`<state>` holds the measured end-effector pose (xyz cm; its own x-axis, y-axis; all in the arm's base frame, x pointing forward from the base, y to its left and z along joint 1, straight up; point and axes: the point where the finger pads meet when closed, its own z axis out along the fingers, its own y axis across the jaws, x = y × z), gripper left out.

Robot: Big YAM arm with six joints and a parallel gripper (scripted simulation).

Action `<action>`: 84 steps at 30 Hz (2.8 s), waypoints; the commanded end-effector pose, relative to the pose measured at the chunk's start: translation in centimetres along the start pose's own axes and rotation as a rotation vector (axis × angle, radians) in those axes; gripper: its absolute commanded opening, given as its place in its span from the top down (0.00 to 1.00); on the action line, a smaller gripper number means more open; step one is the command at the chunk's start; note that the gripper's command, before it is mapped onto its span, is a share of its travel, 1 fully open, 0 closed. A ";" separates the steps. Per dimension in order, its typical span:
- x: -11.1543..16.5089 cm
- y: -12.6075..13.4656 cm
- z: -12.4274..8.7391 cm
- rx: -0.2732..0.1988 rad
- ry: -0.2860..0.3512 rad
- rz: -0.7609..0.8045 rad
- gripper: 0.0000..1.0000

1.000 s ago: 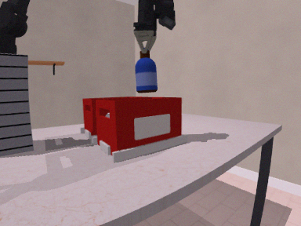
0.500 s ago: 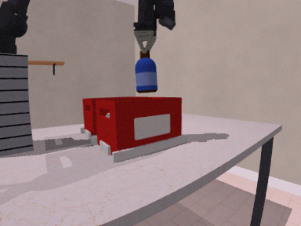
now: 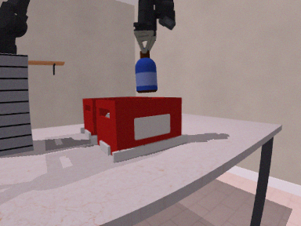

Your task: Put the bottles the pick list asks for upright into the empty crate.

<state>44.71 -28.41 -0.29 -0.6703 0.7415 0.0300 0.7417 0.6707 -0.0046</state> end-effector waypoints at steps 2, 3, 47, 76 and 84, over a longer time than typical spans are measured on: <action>-3.6 0.5 -5.1 -0.027 -0.104 0.000 1.00; -3.6 0.5 -5.1 -0.027 -0.104 0.000 1.00; 4.4 4.6 -3.6 -0.034 -0.098 -0.007 1.00; 10.3 6.2 -2.5 -0.025 -0.065 -0.007 1.00; 11.0 6.8 -2.6 -0.031 -0.078 -0.005 1.00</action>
<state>40.77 -15.54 -0.45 -0.6879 0.7251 0.0335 0.7252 0.6885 -0.0108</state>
